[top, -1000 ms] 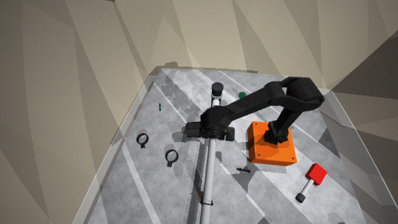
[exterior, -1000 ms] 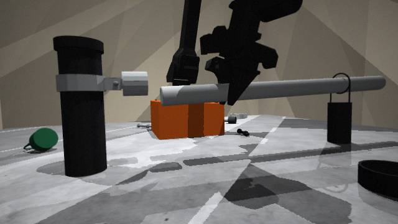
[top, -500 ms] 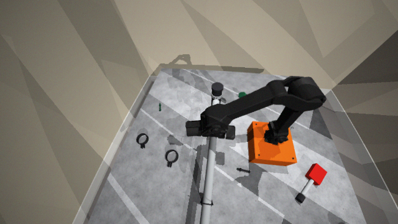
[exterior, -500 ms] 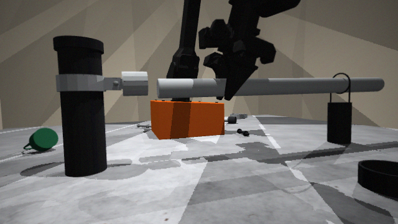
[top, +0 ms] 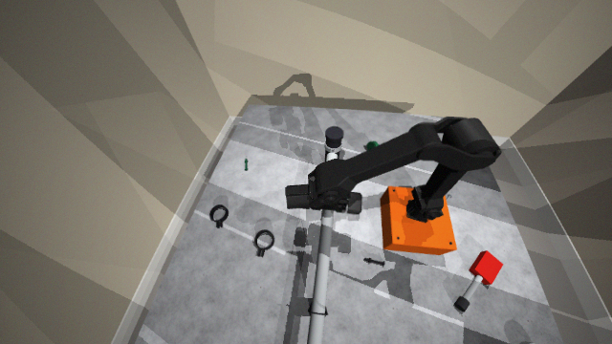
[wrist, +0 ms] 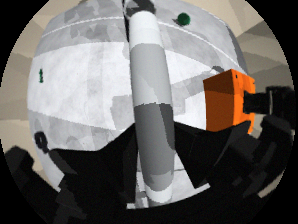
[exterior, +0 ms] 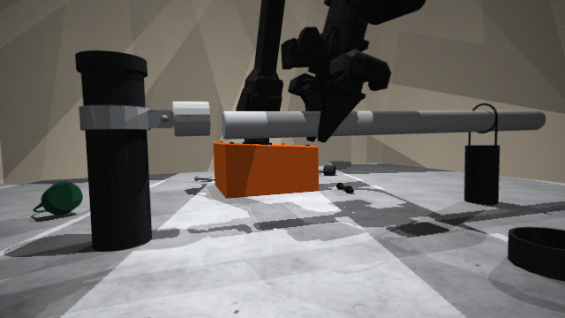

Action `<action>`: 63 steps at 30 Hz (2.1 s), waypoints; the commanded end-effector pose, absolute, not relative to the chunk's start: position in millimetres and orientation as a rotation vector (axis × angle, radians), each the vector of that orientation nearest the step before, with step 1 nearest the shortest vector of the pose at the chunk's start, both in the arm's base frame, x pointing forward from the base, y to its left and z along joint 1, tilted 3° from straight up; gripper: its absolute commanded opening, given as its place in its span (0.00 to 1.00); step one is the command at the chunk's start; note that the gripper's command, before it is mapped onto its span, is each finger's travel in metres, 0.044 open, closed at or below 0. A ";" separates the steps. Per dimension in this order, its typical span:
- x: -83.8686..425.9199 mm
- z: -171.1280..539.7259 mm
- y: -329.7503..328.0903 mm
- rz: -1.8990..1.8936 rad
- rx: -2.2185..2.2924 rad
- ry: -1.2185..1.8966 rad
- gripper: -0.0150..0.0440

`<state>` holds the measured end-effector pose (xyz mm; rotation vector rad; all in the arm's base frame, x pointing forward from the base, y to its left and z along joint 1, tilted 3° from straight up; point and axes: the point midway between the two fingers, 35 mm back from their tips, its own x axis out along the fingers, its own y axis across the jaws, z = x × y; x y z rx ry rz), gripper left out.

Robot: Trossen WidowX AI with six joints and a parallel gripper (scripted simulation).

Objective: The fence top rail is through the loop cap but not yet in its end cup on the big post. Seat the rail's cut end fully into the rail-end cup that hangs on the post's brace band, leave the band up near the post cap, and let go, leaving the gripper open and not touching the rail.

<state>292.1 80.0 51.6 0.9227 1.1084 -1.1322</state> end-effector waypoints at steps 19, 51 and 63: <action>299.2 59.4 73.0 -1.127 0.923 1.106 0.25; 299.7 54.8 56.2 -1.130 0.915 1.112 0.25; 299.7 54.8 56.2 -1.130 0.915 1.112 0.25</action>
